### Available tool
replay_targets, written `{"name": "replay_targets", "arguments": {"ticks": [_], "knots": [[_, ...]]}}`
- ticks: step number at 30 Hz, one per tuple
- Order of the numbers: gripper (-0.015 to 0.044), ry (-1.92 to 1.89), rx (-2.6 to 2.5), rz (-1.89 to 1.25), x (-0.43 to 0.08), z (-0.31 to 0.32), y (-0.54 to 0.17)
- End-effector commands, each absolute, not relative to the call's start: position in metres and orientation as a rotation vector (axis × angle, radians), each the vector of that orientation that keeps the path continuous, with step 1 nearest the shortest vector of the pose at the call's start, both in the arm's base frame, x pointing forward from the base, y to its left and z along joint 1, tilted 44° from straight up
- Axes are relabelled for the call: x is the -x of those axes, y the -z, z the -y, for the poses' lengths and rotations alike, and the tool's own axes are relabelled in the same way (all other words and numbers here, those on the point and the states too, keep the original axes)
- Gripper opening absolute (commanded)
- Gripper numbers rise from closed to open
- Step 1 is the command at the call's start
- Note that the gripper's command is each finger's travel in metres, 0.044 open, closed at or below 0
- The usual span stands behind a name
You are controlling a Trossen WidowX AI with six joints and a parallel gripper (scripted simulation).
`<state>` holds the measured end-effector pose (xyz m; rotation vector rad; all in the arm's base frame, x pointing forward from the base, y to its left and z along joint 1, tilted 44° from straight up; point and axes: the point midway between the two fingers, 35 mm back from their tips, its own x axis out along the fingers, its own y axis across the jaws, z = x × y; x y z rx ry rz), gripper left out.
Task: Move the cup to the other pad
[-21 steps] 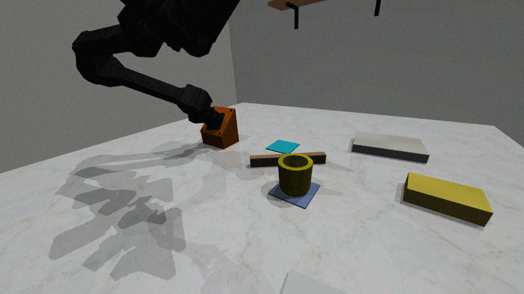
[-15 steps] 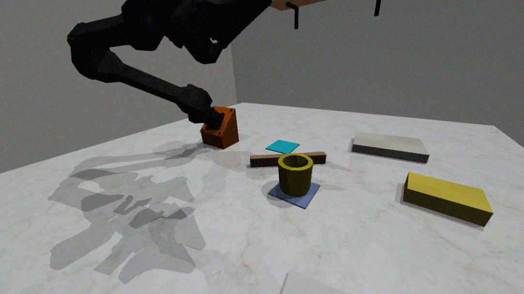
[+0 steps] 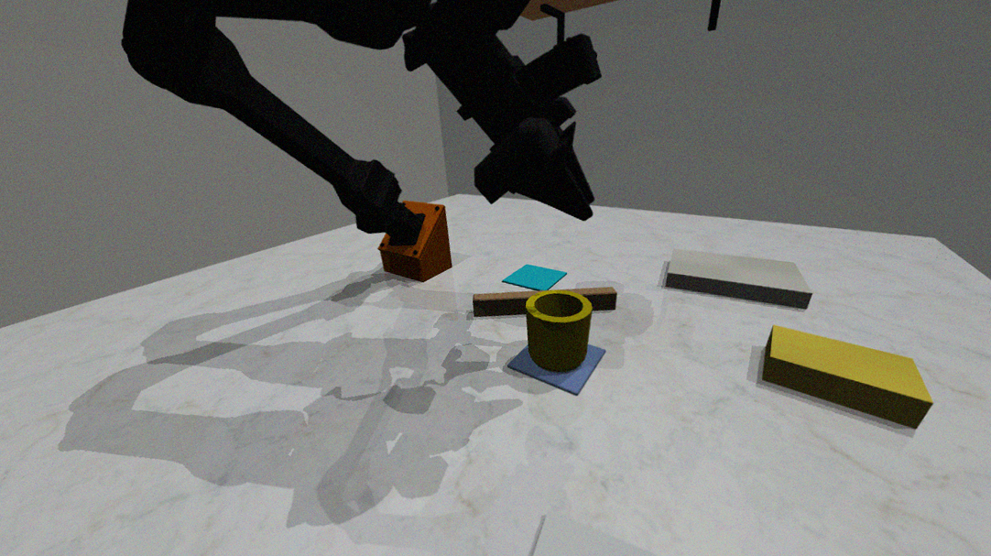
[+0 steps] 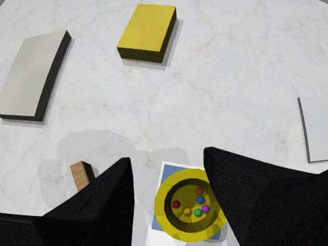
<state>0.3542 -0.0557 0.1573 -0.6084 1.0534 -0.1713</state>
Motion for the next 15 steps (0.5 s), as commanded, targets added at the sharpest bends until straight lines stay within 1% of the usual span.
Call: {"name": "replay_targets", "arguments": {"ticks": [1, 4, 15], "knots": [[0.0166, -0.006, 1.043, -1.641, -0.33, 0.083, -0.11], [0.0166, -0.115, 1.186, -1.825, -0.322, 0.091, -0.103], [0.0166, -0.123, 1.196, -1.837, -0.32, 0.091, -0.102]]}}
